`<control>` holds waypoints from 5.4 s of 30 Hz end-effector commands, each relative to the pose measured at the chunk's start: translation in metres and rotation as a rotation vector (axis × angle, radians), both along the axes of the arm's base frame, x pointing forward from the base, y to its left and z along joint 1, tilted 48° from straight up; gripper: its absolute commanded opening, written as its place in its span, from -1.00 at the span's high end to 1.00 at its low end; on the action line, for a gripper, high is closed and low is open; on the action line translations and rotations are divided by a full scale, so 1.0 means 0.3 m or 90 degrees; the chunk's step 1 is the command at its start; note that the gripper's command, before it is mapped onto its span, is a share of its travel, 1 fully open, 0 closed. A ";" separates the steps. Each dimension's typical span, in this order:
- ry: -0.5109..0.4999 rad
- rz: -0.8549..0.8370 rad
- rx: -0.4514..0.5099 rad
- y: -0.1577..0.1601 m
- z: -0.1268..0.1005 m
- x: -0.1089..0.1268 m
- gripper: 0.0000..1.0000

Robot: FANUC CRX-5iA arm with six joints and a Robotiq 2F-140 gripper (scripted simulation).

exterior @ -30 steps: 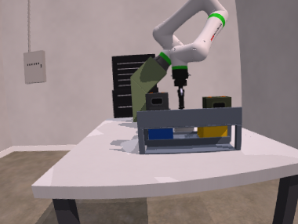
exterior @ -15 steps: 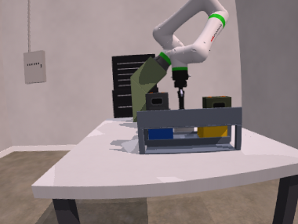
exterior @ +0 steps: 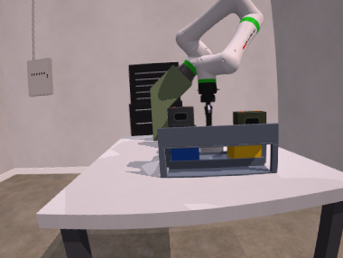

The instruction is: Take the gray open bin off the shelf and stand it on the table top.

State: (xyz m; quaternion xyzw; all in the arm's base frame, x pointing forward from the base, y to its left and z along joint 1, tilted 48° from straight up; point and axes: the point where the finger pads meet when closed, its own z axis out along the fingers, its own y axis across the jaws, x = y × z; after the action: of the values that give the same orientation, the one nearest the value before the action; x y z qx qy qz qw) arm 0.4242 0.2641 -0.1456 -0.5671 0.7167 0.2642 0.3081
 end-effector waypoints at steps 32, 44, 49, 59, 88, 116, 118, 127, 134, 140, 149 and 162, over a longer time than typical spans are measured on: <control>0.000 0.000 0.000 0.030 -0.028 0.006 1.00; 0.000 0.000 0.000 0.030 -0.028 0.006 -0.15; 0.000 0.000 0.000 0.030 -0.028 0.006 -0.15; 0.000 0.000 0.000 0.030 -0.028 0.006 -0.15; 0.000 0.000 0.000 0.030 -0.028 0.006 -0.15; 0.000 0.000 0.000 -0.068 0.061 -0.013 -0.15; 0.000 0.000 0.000 -0.068 0.061 -0.013 -0.15; 0.000 0.000 0.000 -0.201 0.184 -0.039 -0.15; 0.000 0.000 0.000 -0.201 0.184 -0.039 -0.15; 0.000 0.000 0.000 -0.213 0.196 -0.041 -0.15; 0.000 0.000 0.000 -0.231 0.212 -0.045 -0.15; 0.000 0.000 0.000 -0.210 0.193 -0.040 -0.15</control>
State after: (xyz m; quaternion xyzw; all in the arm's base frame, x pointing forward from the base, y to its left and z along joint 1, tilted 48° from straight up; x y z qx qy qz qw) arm 0.4120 0.2010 -0.0874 -0.5671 0.7167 0.2641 0.3081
